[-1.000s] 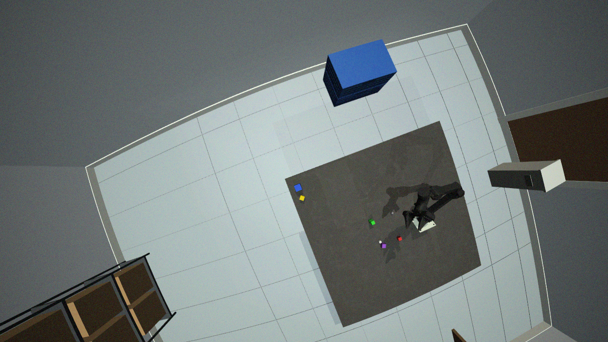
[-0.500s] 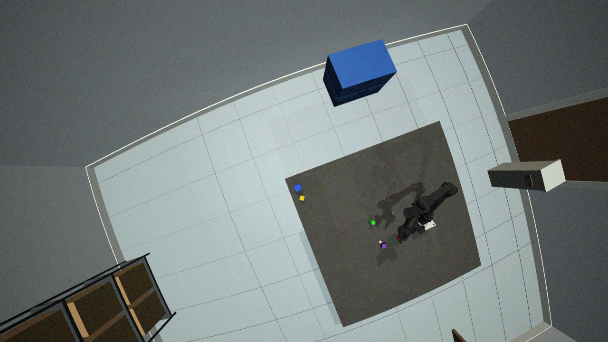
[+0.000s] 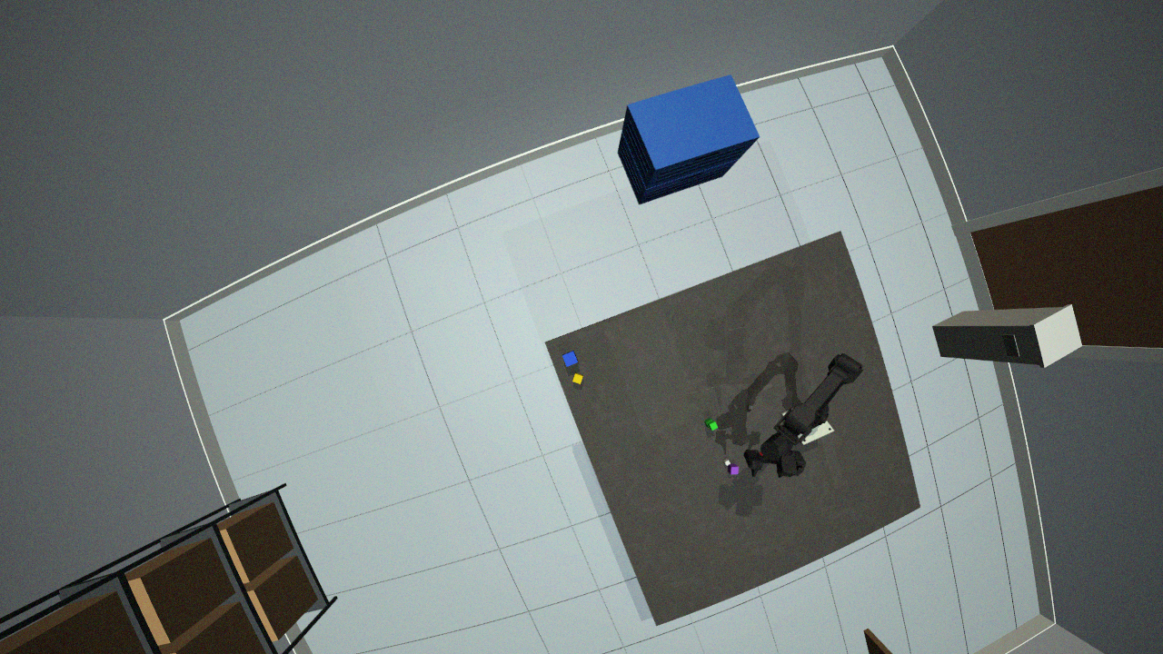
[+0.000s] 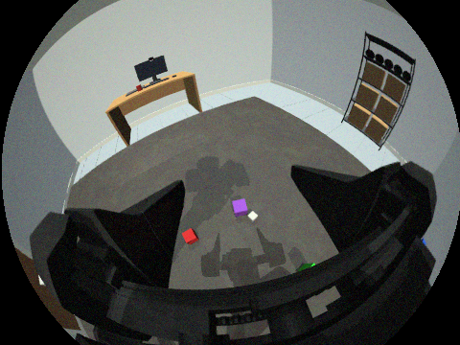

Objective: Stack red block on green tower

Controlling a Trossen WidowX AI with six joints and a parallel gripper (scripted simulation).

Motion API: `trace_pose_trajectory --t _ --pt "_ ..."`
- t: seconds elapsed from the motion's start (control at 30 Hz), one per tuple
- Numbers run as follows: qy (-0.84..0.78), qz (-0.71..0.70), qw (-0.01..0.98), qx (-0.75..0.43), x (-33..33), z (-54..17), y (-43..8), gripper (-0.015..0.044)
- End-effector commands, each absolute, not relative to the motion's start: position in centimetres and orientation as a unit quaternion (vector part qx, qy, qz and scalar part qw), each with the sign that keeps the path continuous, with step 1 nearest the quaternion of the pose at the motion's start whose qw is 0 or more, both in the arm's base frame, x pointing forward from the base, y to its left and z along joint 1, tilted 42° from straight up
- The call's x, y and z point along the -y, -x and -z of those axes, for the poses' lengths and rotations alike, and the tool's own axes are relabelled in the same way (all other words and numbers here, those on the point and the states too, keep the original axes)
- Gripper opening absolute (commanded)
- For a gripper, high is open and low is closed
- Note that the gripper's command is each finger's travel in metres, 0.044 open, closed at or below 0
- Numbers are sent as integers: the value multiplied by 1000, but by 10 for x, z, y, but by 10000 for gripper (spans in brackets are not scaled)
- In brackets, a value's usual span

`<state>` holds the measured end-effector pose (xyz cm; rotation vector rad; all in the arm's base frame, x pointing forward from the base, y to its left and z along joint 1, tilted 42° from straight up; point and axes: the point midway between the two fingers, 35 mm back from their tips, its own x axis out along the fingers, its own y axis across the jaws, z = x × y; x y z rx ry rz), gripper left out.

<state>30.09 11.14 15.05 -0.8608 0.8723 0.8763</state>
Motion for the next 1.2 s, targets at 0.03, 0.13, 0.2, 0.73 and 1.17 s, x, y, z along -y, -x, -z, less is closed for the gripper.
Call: trace_pose_trajectory --t 0.03,0.13,0.2,0.73,1.17 --pt "329 -341 720 -508 -115 -112 -291 440" --pt "300 -298 712 -561 -115 -94 -283 440" --pt "284 -267 705 -593 -115 -83 -278 440" --pt "228 52 654 -719 -103 -16 -234 440" --pt "241 261 652 -670 -91 8 -213 440"
